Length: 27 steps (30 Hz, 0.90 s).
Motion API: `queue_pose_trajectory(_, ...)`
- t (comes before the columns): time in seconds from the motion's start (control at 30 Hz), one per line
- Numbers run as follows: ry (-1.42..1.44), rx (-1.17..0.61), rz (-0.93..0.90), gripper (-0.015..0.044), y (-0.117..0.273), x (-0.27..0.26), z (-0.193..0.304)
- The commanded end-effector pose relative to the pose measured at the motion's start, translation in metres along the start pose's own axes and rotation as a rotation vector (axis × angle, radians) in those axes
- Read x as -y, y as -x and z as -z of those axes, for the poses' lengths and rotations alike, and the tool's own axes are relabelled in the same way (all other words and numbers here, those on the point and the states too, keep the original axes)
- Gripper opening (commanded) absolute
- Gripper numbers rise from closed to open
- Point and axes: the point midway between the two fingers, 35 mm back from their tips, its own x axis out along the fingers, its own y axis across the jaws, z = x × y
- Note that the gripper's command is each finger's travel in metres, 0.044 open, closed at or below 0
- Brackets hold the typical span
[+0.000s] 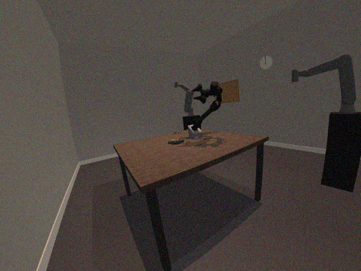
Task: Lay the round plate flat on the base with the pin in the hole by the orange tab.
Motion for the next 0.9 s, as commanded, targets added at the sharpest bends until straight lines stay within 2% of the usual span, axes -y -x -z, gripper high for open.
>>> queue_pose_trajectory(0.0, 0.018, 0.008, 0.001, 0.0374, -0.003, 0.001, -0.001)
queue_pose_trajectory(0.1, 0.26, 0.112, 0.035, 0.0295, -0.039, 0.014, -0.016)
queue_pose_trajectory(0.2, 0.56, 0.211, 0.144, 0.0216, -0.079, 0.033, -0.039)
queue_pose_trajectory(0.3, 0.679, 0.24, 0.204, 0.0137, -0.093, 0.04, -0.049)
queue_pose_trajectory(0.47, 1.015, 0.292, 0.411, 0.0006, -0.132, 0.062, -0.085)
queue_pose_trajectory(0.87, 1.479, 0.219, 0.824, 0.0, -0.178, 0.093, -0.152)
